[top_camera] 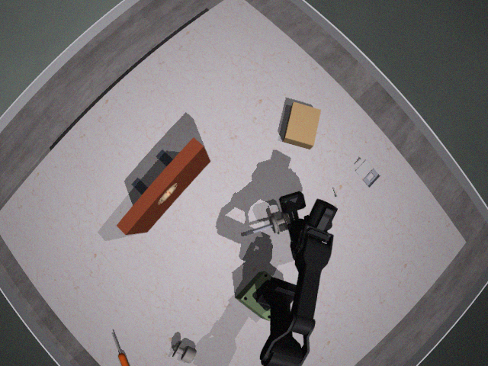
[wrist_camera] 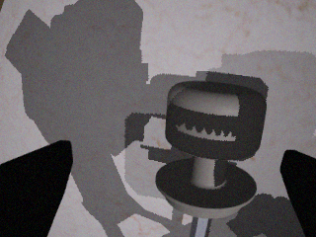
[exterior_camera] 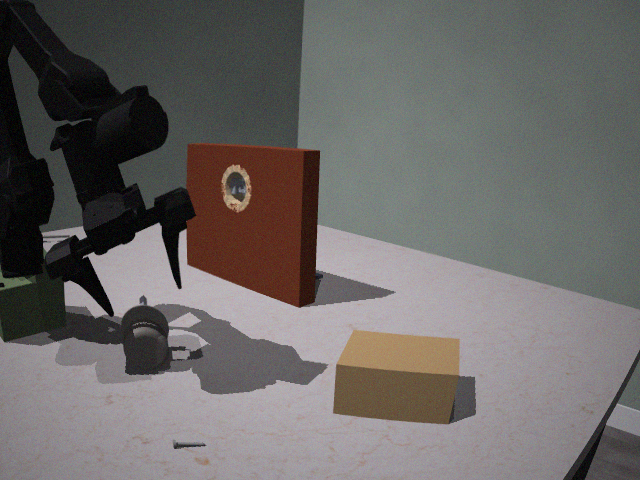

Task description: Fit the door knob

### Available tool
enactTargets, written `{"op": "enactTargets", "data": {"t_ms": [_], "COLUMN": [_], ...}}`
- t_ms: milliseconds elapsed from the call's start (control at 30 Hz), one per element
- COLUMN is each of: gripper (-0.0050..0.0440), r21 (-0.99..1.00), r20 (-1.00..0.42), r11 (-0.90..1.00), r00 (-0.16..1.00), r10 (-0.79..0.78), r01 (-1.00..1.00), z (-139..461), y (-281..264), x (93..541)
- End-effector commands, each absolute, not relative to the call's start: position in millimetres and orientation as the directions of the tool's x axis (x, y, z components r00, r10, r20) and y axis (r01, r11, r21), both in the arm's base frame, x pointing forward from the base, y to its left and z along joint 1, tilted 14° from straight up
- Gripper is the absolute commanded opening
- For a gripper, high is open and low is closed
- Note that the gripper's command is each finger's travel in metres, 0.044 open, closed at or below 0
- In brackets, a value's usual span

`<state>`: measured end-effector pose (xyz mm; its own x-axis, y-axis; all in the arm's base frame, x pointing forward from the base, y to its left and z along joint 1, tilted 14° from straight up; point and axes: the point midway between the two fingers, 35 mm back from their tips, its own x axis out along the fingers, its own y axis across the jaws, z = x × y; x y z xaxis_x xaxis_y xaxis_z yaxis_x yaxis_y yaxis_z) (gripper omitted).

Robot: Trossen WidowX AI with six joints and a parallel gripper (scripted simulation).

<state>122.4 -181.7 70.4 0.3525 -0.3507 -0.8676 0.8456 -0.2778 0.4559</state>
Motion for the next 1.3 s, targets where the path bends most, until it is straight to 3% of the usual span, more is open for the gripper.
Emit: {"op": "enactTargets", "data": {"t_ms": [0, 1267], "gripper": [0.044, 0.044], "r21": [0.453, 0.453], "r20": [-0.87, -0.87], "r11": [-0.277, -0.277], "r00": [0.352, 0.352], "r10": [-0.344, -0.344], "r01": [0.847, 0.847], "z": [63.6, 13.6], "y": [-181.6, -191.8], "x": [122.3, 122.9]}}
